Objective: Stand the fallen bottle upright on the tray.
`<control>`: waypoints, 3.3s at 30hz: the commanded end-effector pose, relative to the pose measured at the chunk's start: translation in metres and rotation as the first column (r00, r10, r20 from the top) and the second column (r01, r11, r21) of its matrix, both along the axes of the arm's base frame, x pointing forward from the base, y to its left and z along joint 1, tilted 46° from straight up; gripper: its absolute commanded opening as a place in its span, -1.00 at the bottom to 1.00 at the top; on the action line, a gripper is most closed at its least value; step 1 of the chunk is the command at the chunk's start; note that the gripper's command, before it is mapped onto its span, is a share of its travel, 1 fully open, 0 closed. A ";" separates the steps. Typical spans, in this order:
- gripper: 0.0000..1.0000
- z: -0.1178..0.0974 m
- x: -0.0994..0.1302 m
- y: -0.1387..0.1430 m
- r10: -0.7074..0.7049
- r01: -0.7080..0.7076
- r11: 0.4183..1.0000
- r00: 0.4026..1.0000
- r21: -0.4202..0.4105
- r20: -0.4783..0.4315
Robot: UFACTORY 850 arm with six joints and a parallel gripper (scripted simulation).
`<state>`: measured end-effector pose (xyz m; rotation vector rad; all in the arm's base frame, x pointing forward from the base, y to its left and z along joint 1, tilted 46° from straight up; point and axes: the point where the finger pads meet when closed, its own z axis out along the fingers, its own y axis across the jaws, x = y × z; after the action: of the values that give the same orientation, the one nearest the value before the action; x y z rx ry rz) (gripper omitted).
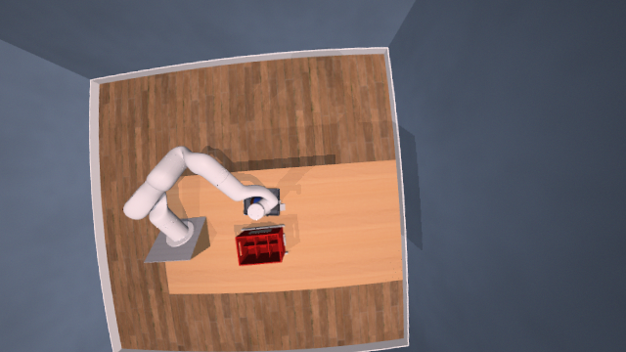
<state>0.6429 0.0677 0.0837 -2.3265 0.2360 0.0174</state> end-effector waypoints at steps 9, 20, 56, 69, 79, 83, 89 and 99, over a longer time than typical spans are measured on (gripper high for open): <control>0.30 -0.009 0.002 0.009 -0.001 0.001 1.000 1.000 0.000 0.002; 0.30 -0.016 0.002 0.016 -0.001 0.001 1.000 1.000 0.000 0.002; -1.00 -0.017 0.002 0.018 -0.001 0.001 1.000 1.000 0.000 0.002; -1.00 -0.017 0.002 0.018 -0.001 0.001 1.000 1.000 0.000 0.002; -1.00 -0.017 0.002 0.018 -0.001 0.001 1.000 1.000 0.000 0.002; -1.00 -0.017 0.002 0.018 -0.001 0.001 1.000 1.000 0.000 0.002; -1.00 -0.017 0.002 0.018 -0.001 0.001 1.000 1.000 0.000 0.002; -1.00 -0.017 0.002 0.018 -0.001 0.001 1.000 1.000 0.000 0.002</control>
<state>0.6445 0.0861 0.0659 -2.3265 0.2360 0.0174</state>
